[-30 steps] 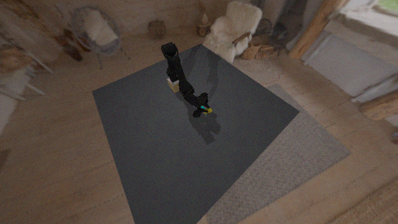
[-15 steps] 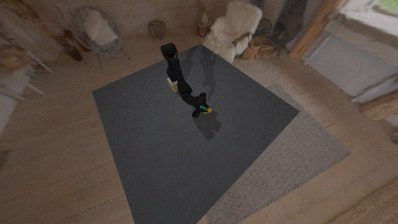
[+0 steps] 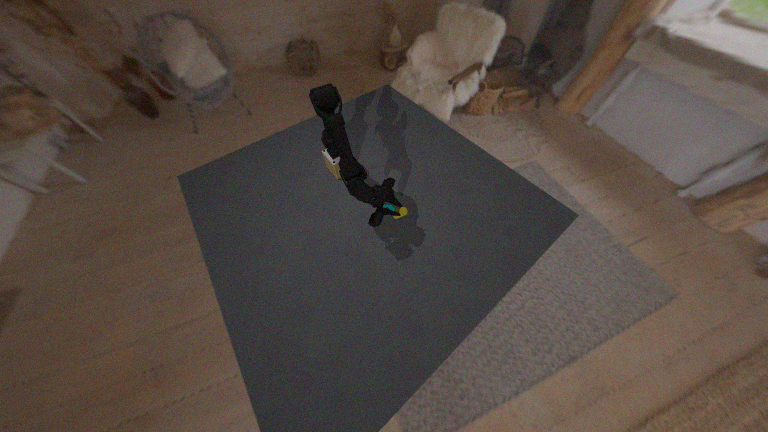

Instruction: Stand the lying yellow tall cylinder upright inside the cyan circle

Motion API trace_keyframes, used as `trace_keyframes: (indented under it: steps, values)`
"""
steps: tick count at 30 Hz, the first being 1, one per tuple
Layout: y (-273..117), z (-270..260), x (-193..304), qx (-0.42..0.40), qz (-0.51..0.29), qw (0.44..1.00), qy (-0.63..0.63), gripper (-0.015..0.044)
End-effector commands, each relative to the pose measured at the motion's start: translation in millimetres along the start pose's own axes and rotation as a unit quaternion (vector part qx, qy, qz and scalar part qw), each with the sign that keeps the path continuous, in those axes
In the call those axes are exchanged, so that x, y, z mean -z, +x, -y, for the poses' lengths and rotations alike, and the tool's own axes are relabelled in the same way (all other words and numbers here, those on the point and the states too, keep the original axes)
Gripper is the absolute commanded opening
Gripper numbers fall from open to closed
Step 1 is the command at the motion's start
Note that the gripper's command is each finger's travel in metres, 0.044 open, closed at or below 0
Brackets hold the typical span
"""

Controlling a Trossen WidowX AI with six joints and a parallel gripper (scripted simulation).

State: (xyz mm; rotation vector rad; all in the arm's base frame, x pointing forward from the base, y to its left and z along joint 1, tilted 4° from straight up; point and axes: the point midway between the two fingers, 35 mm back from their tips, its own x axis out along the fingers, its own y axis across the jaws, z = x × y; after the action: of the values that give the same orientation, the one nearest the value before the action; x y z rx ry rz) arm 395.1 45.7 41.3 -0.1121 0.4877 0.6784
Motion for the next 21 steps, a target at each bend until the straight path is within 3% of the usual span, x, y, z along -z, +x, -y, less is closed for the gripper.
trace_keyframes:
  steps: [1, 21]
  values:
    - [-2.4, -2.2, 2.4, -0.005, 0.010, 1.000, 0.004, 0.0105]
    - [-16.7, -6.8, 2.3, -0.017, 0.065, 0.998, -0.010, 0.0105]
